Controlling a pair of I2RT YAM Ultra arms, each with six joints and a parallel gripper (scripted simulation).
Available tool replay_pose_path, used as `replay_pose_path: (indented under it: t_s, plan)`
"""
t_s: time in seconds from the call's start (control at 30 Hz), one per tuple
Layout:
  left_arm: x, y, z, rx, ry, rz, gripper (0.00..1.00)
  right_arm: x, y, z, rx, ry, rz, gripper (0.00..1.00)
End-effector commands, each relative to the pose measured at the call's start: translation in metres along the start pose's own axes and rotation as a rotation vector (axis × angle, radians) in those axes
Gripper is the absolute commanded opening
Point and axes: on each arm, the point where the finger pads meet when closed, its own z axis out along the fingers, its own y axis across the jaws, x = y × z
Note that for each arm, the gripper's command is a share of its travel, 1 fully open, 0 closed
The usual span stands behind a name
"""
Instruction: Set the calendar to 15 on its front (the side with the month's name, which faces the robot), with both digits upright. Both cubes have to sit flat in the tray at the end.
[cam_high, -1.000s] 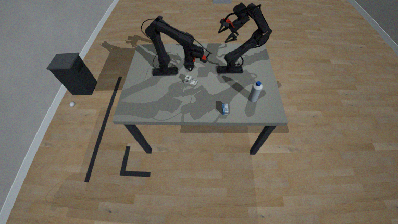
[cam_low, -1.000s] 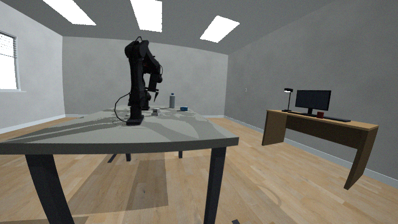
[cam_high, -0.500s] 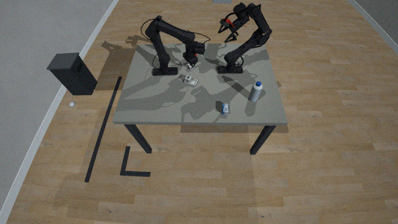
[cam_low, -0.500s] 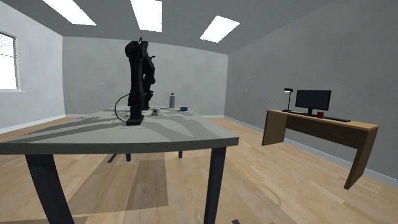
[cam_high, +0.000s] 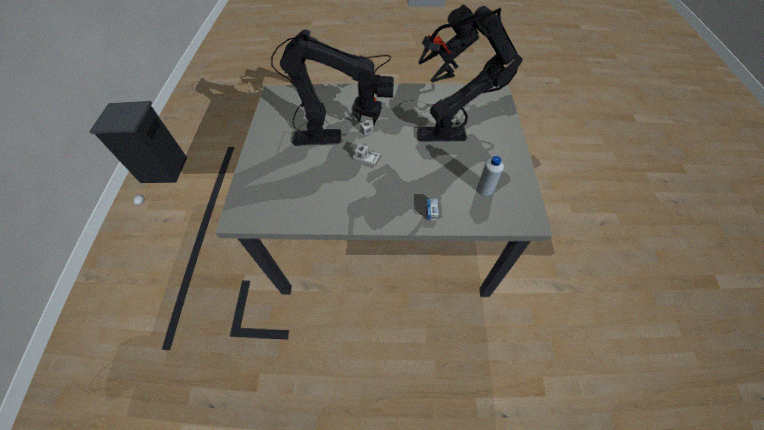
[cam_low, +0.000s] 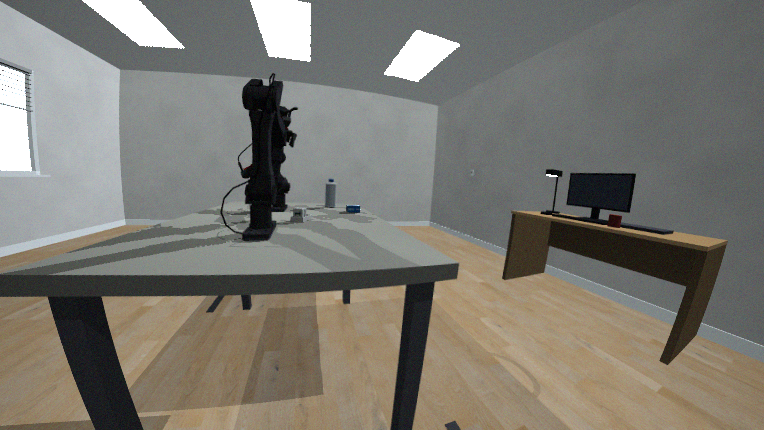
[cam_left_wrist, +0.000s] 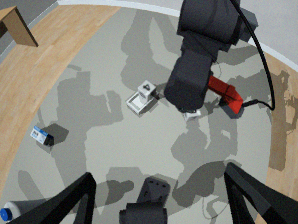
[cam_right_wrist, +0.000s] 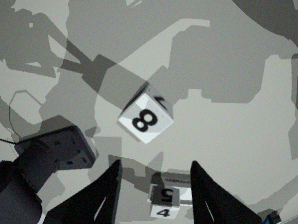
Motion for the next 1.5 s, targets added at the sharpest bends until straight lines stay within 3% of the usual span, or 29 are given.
replay_pose_path:
  t_s: [0.0, 0.13, 0.4, 0.5, 1.47]
  plan:
    - [0.000, -0.001, -0.001, 0.003, 0.008, 0.003, 1.00, -0.003, -0.003, 0.001, 0.053, 0.016, -0.242, 0.64]
    - [0.000, -0.001, -0.001, 0.003, 0.008, 0.003, 1.00, -0.006, -0.002, 0.003, 0.057, 0.032, -0.332, 0.64]
    - [0.000, -0.001, -0.001, 0.003, 0.008, 0.003, 1.00, -0.018, 0.003, 0.014, 0.059, 0.106, -0.724, 0.64]
    - [0.000, -0.001, -0.001, 0.003, 0.008, 0.003, 1.00, -0.021, 0.007, 0.018, 0.053, 0.121, -0.787, 0.64]
    - [0.000, -0.001, -0.001, 0.003, 0.008, 0.003, 1.00, -0.021, 0.011, 0.050, 0.022, 0.110, -0.796, 0.64]
